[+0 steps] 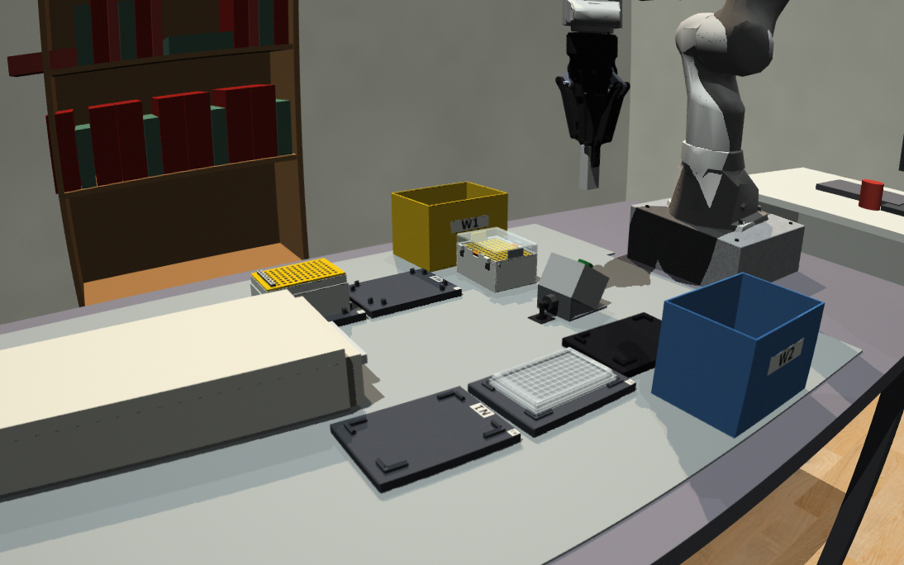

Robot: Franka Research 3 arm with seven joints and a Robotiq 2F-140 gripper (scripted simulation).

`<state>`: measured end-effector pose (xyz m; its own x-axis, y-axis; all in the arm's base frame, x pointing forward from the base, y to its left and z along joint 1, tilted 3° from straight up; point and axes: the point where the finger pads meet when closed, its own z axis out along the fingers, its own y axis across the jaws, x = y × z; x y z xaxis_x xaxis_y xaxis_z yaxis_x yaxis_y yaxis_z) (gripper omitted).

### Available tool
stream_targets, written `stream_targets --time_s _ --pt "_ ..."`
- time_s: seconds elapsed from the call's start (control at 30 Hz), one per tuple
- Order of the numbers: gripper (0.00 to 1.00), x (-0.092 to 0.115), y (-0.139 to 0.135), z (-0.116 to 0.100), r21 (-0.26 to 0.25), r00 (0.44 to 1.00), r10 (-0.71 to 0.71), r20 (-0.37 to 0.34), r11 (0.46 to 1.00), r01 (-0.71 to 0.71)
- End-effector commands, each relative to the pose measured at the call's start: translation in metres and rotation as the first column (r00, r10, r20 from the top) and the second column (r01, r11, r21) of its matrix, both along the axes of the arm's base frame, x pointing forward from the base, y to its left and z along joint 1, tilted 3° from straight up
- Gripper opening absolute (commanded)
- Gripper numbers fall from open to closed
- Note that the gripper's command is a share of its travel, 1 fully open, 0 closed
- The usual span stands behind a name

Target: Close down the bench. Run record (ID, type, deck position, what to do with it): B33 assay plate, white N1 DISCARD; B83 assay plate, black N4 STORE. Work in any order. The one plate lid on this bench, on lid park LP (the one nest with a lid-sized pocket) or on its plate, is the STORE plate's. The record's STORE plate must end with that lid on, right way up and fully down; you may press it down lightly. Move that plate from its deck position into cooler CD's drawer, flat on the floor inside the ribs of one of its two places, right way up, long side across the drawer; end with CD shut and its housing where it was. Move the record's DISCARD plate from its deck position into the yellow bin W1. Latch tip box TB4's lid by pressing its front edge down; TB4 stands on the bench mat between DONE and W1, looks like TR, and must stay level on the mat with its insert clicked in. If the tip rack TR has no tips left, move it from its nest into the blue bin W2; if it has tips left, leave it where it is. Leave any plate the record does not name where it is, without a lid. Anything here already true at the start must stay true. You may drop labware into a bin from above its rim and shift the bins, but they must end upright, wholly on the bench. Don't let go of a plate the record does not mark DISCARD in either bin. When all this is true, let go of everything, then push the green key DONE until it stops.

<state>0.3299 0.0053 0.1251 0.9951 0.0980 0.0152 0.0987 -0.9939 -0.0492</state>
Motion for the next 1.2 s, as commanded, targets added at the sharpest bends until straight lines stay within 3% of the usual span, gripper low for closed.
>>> stream_targets --time_s 0.0,1.17 --pt "0.0 0.0 0.0 -0.009 0.001 1.0 -0.008 0.002 1.0 0.008" --pt "0.0 0.001 0.004 -0.085 0.001 1.0 -0.008 0.002 1.0 0.008"
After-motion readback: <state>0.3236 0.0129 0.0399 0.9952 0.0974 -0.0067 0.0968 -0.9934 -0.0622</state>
